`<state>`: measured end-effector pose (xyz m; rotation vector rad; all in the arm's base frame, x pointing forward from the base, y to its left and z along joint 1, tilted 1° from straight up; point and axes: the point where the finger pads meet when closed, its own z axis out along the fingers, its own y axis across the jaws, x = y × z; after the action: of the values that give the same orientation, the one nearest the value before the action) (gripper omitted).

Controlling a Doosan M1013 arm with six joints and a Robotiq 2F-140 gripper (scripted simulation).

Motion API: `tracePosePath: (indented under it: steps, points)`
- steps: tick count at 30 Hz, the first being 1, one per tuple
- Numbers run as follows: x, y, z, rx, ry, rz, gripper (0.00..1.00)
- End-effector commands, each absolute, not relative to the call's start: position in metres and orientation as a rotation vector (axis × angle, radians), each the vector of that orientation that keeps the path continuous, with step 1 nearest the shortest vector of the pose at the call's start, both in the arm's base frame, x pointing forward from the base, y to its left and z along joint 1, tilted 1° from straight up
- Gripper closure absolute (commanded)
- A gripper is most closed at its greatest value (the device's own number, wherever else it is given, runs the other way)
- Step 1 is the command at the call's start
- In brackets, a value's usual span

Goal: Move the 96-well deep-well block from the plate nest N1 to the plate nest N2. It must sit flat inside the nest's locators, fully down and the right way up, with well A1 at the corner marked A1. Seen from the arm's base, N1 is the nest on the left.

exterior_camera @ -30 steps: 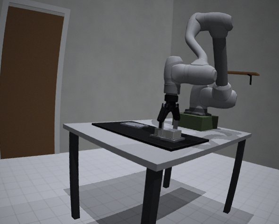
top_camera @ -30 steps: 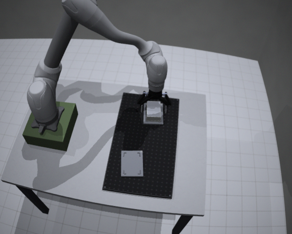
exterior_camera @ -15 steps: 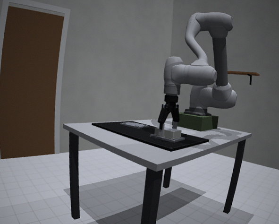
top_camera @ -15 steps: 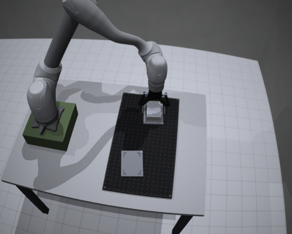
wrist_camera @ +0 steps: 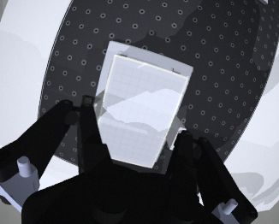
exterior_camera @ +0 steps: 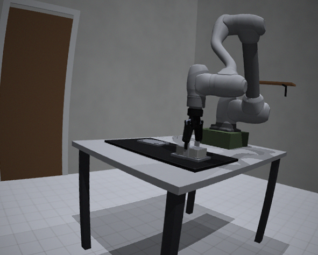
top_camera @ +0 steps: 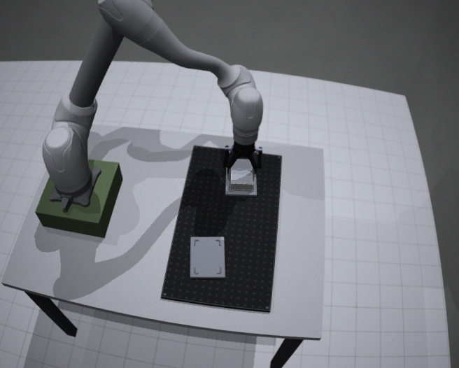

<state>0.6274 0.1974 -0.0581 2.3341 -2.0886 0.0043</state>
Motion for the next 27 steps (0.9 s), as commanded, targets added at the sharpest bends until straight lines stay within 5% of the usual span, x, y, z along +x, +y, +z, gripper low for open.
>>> tracePosePath:
  steps: [1, 27]
  points:
    - [0.627, 0.197, -0.058, 2.334, -2.089, 0.004, 1.0]
    - [0.627, 0.198, -0.042, 2.334, -2.089, 0.004, 1.0]
